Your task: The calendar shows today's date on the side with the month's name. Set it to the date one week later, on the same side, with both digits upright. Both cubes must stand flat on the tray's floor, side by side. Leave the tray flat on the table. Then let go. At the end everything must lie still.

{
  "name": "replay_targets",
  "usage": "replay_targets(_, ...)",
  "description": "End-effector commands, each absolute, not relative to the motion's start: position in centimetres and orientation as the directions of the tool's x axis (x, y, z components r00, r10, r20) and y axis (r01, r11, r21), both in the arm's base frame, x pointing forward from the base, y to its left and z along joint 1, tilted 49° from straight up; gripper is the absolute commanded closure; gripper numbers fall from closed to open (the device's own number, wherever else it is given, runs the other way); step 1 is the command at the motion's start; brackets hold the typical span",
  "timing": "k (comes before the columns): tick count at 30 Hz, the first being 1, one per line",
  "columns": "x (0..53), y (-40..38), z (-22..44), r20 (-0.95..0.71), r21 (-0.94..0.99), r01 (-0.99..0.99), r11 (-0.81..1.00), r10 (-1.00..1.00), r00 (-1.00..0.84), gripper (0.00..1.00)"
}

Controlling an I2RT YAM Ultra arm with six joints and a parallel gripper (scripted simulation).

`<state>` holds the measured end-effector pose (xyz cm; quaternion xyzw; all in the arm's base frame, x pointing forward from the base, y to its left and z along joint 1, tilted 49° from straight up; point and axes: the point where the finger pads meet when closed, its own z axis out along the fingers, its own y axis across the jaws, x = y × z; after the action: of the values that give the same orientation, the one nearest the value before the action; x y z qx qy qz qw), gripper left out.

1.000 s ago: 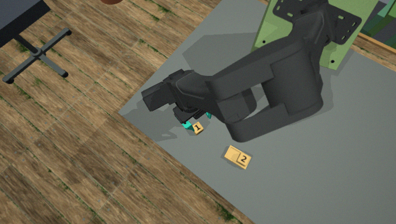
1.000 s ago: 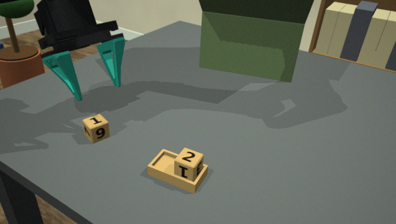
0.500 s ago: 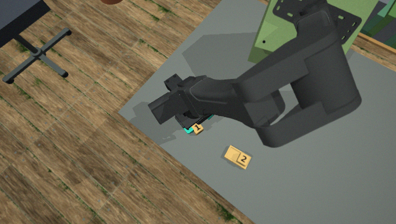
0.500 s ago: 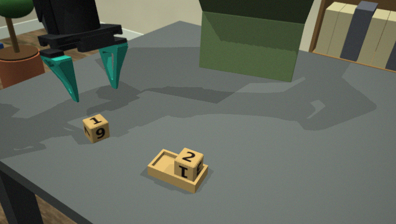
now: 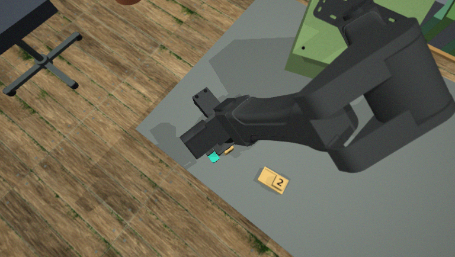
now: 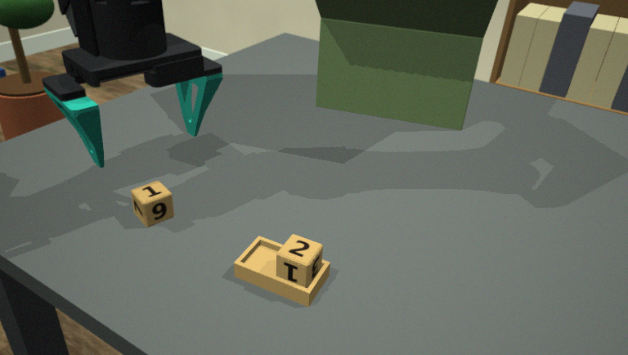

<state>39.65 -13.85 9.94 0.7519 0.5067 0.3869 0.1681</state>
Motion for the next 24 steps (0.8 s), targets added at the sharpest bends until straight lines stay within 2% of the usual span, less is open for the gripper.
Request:
replay_targets(1,39.55,-14.43,10.11,0.397,0.65,0.624,-0.434,0.894,0.209,0.0)
replay_targets(21,39.14,-14.67,10.41,0.421,0.634,0.615,-0.468,0.877,0.232,0.0)
replay_targets(22,39.14,-14.67,10.41,0.421,0.634,0.615,-0.468,0.877,0.232,0.53)
replay_targets(24,39.14,-14.67,10.41,0.421,0.634,0.615,-0.468,0.877,0.232,0.53)
